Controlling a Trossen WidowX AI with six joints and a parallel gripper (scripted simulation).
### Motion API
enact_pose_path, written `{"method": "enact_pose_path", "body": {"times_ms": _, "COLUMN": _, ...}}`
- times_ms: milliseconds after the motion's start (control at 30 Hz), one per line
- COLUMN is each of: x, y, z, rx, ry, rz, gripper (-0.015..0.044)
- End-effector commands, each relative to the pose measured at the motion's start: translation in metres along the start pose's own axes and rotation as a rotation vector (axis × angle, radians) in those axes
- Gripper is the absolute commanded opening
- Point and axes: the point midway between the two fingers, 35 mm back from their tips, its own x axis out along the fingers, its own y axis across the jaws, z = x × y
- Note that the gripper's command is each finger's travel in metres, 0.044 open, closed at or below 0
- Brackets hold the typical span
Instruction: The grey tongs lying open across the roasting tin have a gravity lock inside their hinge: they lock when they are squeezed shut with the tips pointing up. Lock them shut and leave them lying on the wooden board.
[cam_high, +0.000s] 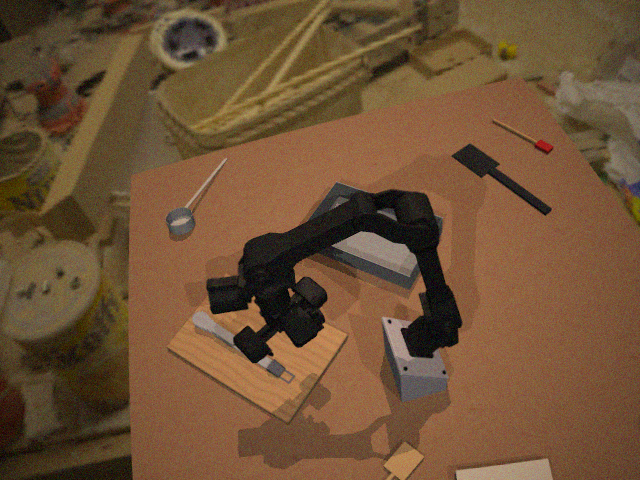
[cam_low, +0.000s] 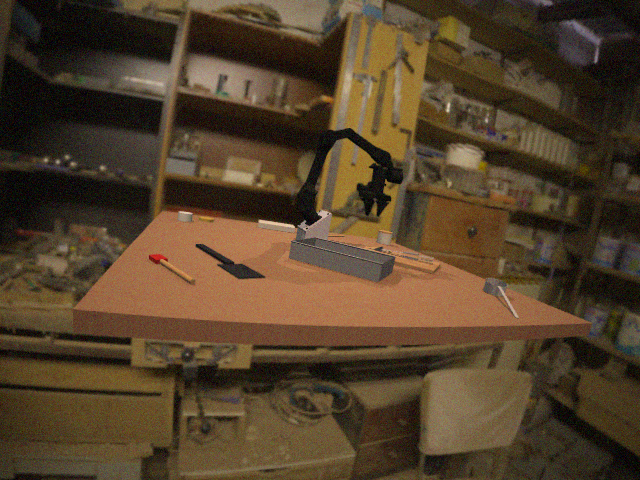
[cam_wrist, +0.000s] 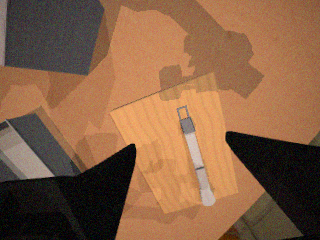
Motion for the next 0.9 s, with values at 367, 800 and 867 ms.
{"method": "enact_pose_path", "body": {"times_ms": 367, "x": -0.053, "y": 0.005, "z": 0.01, "rx": -0.001, "ry": 0.002, "rz": 0.0, "gripper": 0.044}}
{"method": "enact_pose_path", "body": {"times_ms": 800, "x": -0.053, "y": 0.005, "z": 0.01, "rx": -0.001, "ry": 0.002, "rz": 0.0, "gripper": 0.044}}
{"method": "enact_pose_path", "body": {"times_ms": 867, "x": -0.053, "y": 0.005, "z": 0.01, "rx": -0.001, "ry": 0.002, "rz": 0.0, "gripper": 0.044}}
